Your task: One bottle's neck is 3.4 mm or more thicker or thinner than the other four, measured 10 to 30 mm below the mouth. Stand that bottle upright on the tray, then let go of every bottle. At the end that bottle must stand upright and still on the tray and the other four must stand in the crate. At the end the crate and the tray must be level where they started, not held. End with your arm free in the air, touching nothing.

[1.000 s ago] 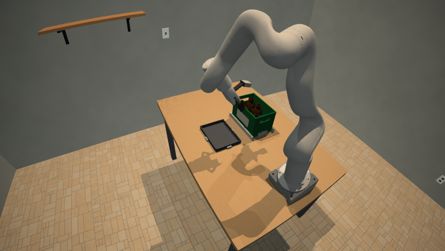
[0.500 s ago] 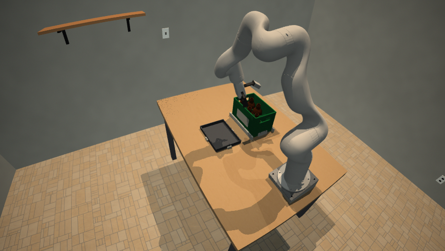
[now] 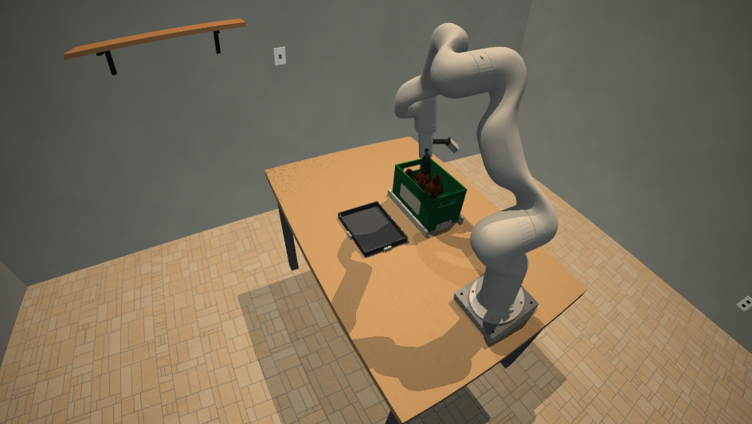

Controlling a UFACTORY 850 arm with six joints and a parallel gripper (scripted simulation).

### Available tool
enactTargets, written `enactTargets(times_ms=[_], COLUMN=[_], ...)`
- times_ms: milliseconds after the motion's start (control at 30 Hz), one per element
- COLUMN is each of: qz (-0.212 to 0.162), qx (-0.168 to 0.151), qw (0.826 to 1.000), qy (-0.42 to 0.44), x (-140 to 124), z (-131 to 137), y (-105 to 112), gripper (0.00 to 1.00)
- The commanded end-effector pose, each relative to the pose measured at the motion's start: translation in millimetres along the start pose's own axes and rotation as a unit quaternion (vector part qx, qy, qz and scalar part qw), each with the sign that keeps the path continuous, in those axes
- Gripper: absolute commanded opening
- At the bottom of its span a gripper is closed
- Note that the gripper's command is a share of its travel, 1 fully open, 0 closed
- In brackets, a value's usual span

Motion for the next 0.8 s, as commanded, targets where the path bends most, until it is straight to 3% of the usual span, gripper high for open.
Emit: enactTargets(times_ms=[0, 300, 500, 533, 767], qz=[-0.031, -0.065, -0.066, -0.066, -0.066], qx=[0.013, 0.036, 0.037, 0.037, 0.037], qw=[0.999, 0.992, 0.992, 0.992, 0.992], qy=[-0.040, -0.101, -0.103, -0.103, -0.103], x=[31, 84, 86, 86, 86], z=[-26, -55, -56, -56, -56], y=[-8, -19, -19, -19, -19], gripper=[1.00, 1.00, 1.00, 0.00, 0.00])
Point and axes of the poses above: the point where the finger pads meet when closed, its own y axis back along the fingers, its own z axis across the jaws, x = y × z, the point moved 2 cm from there along y, back along the fingers, and after that the axes turned 13 degrees about y, right-handed, at the moved point
